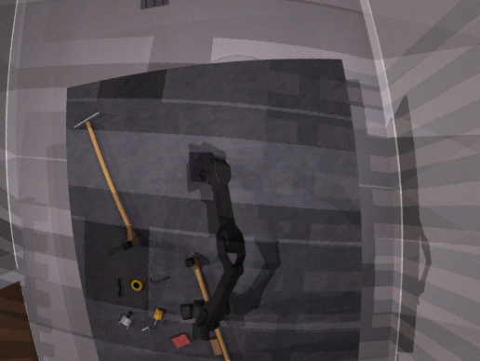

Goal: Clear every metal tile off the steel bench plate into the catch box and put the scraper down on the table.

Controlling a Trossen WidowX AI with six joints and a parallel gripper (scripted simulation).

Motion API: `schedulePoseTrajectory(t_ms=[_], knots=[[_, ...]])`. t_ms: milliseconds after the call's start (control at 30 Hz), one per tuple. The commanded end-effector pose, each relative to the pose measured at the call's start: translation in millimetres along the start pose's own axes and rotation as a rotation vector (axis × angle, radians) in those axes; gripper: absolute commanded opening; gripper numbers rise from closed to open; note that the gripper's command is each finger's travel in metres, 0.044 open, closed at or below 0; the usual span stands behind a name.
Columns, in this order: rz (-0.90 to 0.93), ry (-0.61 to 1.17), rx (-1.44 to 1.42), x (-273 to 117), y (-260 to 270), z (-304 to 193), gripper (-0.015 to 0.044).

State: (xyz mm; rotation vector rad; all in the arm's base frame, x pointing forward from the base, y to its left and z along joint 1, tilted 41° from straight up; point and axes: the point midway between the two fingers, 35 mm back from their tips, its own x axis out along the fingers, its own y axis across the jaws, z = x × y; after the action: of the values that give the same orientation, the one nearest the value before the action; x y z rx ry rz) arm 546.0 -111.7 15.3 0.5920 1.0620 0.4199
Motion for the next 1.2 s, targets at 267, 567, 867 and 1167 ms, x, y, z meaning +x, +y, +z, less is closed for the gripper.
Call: schedulePoseTrajectory(t_ms=[267, 567, 867, 1167], knots=[[0.010, -0.153, 0.043, -58.2, -17.2, 12.8, 0.0440], [0.017, -0.253, 0.068, -97.1, -28.2, 14.2, 0.0440], [0.022, -0.350, 0.088, -135.8, -37.3, 10.9, 0.0440], [0.026, -0.444, 0.102, -173.6, -44.1, 3.2, 0.0440]])
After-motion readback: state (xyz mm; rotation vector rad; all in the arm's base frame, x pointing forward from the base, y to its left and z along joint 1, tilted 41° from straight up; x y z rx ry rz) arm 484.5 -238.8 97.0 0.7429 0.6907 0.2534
